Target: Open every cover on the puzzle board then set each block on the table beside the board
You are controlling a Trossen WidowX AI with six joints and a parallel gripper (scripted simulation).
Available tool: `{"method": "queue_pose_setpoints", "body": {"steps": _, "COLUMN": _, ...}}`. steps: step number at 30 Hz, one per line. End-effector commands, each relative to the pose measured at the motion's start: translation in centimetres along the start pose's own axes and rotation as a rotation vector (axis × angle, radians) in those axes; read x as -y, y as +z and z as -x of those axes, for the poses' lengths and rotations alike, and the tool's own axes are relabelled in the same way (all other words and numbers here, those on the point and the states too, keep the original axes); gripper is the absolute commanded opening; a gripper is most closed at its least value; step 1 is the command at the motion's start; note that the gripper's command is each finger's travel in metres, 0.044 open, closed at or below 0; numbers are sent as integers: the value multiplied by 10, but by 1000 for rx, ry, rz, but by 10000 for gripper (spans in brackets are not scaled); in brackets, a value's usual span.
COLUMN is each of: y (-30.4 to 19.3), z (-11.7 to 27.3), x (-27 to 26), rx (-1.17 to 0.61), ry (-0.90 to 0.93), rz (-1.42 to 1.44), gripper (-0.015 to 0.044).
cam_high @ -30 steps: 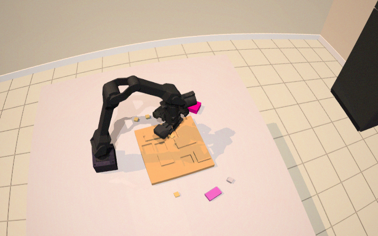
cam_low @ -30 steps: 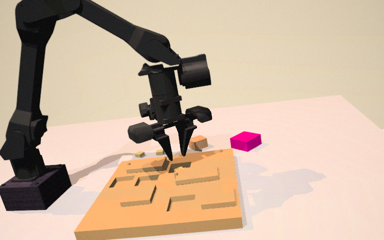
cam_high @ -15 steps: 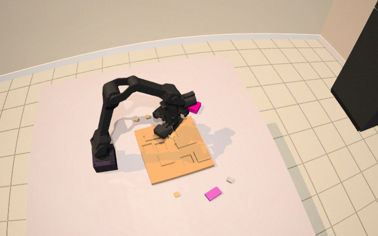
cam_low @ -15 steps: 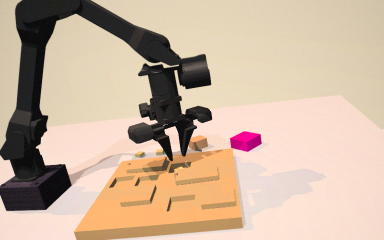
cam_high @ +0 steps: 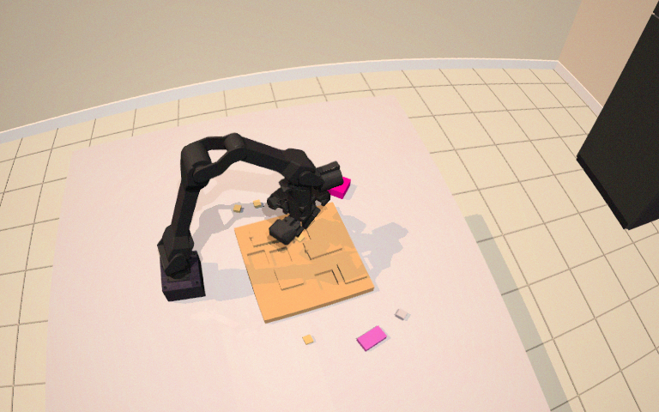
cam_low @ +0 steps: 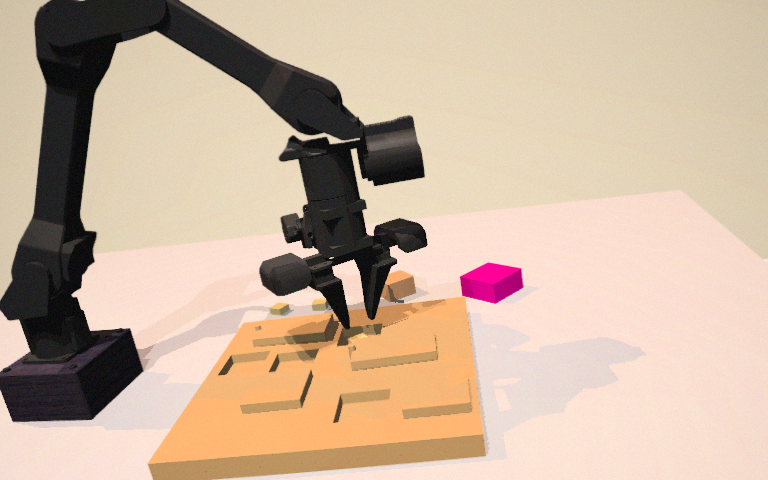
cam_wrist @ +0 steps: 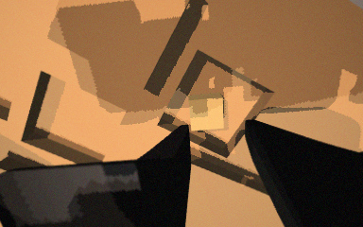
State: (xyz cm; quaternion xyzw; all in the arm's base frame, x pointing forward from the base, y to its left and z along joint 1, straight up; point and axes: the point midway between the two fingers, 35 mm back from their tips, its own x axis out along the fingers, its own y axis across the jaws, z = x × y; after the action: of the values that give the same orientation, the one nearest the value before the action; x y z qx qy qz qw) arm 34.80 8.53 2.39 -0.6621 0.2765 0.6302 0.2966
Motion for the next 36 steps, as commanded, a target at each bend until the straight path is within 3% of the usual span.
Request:
{"method": "queue_pose_setpoints", "body": {"steps": 1, "y": 2, "z": -9, "x": -2, "rx": 11, "ry": 12, "rz": 2, "gripper": 144}}
{"method": "queue_pose_setpoints", "body": {"steps": 36, "y": 2, "z": -26, "x": -2, "rx": 12, "ry": 12, "rz": 2, "gripper": 144}}
